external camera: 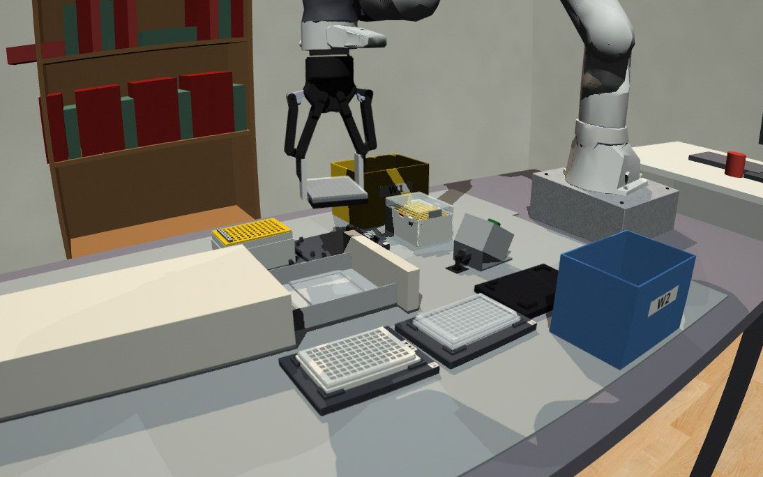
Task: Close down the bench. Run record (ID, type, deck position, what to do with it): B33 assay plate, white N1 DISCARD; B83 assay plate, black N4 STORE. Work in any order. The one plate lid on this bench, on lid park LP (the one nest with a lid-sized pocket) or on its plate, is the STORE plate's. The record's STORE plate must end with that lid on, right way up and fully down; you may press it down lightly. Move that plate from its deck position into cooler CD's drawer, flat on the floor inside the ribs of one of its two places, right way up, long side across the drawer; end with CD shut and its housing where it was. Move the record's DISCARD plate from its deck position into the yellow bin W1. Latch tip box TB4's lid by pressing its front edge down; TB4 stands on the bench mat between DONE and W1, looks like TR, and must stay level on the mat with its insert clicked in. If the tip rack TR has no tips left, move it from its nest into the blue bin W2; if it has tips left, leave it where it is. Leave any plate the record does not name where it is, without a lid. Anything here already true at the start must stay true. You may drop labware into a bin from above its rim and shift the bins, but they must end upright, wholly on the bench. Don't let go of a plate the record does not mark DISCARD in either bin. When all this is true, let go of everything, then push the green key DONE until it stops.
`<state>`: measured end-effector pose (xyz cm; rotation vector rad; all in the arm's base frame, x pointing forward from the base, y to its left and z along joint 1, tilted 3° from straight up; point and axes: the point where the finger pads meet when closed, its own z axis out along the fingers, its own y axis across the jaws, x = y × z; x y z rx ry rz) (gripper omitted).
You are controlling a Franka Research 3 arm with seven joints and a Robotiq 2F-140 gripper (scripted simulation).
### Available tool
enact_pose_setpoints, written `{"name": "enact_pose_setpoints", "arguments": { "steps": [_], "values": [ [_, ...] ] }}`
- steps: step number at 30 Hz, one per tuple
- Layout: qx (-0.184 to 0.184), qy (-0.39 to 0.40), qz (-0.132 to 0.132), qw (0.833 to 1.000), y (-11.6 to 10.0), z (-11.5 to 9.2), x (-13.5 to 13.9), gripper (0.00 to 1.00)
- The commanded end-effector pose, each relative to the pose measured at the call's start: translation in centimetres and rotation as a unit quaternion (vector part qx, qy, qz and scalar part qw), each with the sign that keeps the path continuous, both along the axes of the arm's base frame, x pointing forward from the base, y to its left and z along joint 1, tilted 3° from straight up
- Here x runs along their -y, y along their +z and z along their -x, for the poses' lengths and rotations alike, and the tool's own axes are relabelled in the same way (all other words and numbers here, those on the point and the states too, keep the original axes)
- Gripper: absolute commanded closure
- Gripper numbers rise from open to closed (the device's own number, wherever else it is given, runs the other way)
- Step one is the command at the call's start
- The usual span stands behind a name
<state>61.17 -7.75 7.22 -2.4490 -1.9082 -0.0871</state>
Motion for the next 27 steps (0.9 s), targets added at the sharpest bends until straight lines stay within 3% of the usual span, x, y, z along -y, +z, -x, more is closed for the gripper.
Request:
{"name": "enact_pose_setpoints", "arguments": {
  "steps": [1,27],
  "values": [
    [0.002,0.120,0.008,0.993,0.0,-0.1,-0.4,1.00],
    [0.002,0.120,0.008,0.993,0.3,-2.9,-5.6,1.00]
  ]
}}
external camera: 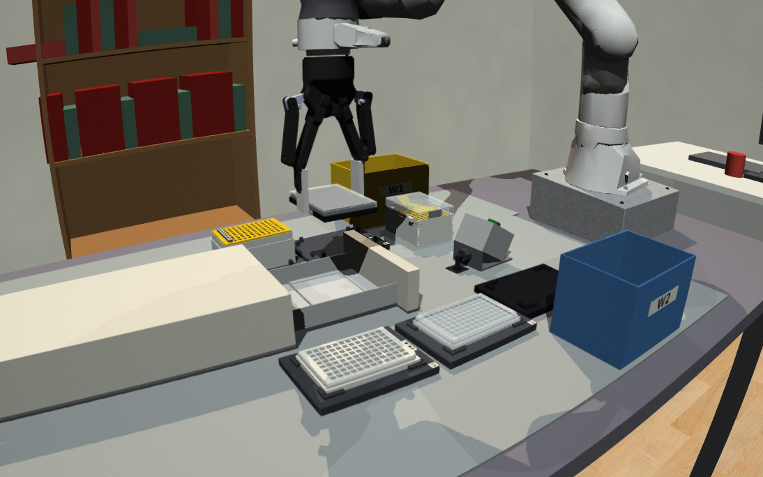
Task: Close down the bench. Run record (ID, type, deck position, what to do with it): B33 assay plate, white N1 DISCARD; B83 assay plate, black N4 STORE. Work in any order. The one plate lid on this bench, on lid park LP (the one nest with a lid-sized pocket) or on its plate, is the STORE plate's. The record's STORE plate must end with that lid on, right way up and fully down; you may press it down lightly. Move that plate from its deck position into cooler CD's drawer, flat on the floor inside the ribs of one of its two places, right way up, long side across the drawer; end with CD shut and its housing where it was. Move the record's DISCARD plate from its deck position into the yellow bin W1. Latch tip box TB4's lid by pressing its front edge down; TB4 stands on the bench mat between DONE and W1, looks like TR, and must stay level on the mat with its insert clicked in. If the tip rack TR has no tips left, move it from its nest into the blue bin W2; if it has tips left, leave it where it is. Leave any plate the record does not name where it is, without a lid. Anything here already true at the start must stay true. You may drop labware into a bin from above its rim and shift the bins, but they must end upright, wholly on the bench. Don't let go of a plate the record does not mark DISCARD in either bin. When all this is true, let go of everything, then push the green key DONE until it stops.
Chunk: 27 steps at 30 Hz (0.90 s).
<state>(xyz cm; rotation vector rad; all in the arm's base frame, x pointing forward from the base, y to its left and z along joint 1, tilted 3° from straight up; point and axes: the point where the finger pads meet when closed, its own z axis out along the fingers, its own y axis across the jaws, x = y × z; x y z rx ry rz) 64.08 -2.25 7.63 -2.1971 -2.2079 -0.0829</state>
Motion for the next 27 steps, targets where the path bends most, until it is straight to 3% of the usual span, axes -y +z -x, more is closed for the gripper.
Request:
{"name": "enact_pose_setpoints", "arguments": {
  "steps": [1,14,27],
  "values": [
    [-0.004,-0.005,0.002,1.000,-0.1,-0.1,-0.3,1.00],
    [-0.004,-0.005,0.002,1.000,0.1,-1.9,-3.5,1.00],
    [-0.004,-0.005,0.002,1.000,0.1,-1.8,-3.4,1.00]
  ]
}}
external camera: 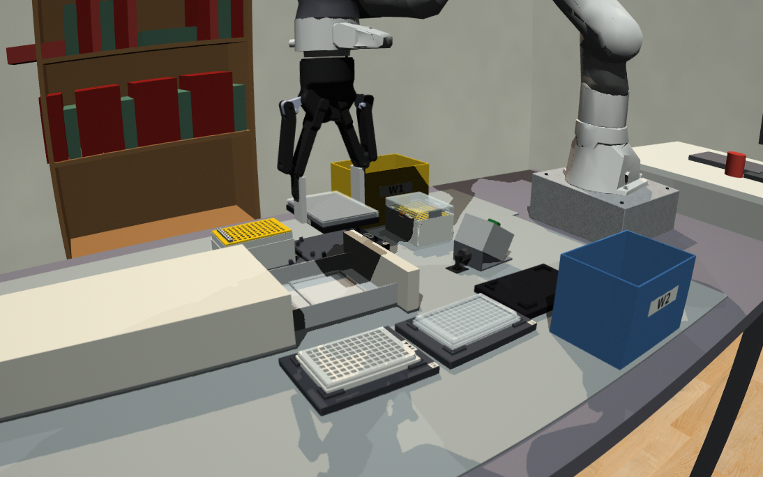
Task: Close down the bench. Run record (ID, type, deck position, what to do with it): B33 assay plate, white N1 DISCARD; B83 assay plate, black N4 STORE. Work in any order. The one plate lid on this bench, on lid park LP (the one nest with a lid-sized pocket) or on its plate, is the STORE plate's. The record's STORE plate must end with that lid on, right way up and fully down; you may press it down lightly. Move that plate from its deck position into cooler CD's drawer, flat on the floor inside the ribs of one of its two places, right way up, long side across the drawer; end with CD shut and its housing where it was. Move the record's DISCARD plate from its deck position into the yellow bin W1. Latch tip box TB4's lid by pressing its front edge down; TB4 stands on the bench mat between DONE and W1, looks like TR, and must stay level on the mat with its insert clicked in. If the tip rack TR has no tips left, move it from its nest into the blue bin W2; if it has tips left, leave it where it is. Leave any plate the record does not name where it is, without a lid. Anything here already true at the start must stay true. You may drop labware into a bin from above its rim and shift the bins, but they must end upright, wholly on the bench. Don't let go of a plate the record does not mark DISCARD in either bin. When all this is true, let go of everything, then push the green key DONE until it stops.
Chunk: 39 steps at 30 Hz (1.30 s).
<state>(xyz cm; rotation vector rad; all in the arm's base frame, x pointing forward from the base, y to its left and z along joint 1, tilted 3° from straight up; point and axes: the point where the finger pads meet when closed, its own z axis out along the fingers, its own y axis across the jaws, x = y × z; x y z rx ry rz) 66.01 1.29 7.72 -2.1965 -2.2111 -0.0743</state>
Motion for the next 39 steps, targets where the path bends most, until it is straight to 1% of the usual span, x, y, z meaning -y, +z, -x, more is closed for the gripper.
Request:
{"name": "enact_pose_setpoints", "arguments": {
  "steps": [1,11,39],
  "values": [
    [-0.002,-0.006,0.000,1.000,0.0,0.1,0.2,1.00],
    [-0.002,-0.006,0.000,1.000,0.0,0.2,0.3,1.00],
    [-0.002,-0.006,0.000,1.000,-3.4,-0.1,0.1,1.00]
  ]
}}
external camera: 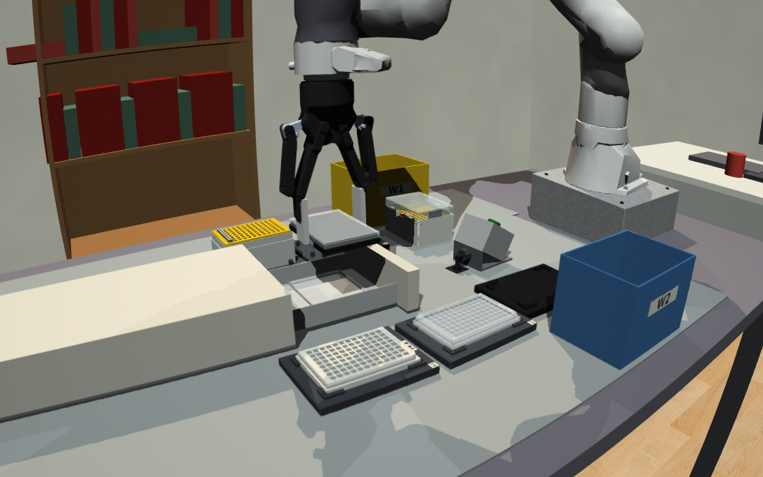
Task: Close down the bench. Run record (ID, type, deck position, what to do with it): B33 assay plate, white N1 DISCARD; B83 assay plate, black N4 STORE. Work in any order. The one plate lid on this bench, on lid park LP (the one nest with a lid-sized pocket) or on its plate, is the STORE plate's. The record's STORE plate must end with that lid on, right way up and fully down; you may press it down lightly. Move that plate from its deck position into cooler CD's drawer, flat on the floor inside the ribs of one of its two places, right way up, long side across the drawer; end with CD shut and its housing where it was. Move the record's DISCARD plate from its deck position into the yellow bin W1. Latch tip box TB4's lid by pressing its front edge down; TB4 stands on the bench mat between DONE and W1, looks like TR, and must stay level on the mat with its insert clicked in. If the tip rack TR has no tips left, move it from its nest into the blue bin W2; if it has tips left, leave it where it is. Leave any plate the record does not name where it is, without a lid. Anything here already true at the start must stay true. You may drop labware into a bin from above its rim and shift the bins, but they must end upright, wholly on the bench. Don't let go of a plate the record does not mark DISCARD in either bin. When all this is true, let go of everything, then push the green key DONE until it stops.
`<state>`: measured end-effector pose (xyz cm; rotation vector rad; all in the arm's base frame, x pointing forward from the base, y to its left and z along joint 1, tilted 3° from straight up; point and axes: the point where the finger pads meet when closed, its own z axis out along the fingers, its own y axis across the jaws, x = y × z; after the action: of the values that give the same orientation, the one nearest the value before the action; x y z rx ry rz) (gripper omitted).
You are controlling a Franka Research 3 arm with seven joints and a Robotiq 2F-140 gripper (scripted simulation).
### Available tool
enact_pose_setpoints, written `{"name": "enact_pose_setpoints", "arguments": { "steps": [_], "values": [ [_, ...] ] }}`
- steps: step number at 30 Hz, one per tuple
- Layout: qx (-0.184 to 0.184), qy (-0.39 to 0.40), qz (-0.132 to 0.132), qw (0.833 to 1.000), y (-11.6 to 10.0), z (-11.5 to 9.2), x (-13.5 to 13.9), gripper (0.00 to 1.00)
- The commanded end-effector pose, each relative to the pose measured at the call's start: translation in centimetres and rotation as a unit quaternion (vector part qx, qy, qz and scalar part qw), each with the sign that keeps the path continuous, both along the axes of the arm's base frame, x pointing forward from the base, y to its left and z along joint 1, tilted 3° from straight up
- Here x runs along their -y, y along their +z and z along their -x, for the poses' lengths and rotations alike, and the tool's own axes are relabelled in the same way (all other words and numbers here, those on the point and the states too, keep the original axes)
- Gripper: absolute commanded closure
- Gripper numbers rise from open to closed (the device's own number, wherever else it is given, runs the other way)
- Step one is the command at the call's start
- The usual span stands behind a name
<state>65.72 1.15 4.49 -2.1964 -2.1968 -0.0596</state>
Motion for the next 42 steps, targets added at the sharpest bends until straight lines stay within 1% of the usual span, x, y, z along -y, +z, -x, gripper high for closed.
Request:
{"name": "enact_pose_setpoints", "arguments": {
  "steps": [1,42],
  "values": [
    [0.005,-0.003,0.000,1.000,-0.1,-0.4,0.0,1.00],
    [0.005,-0.003,0.000,1.000,-5.1,-0.6,-0.3,1.00]
  ]
}}
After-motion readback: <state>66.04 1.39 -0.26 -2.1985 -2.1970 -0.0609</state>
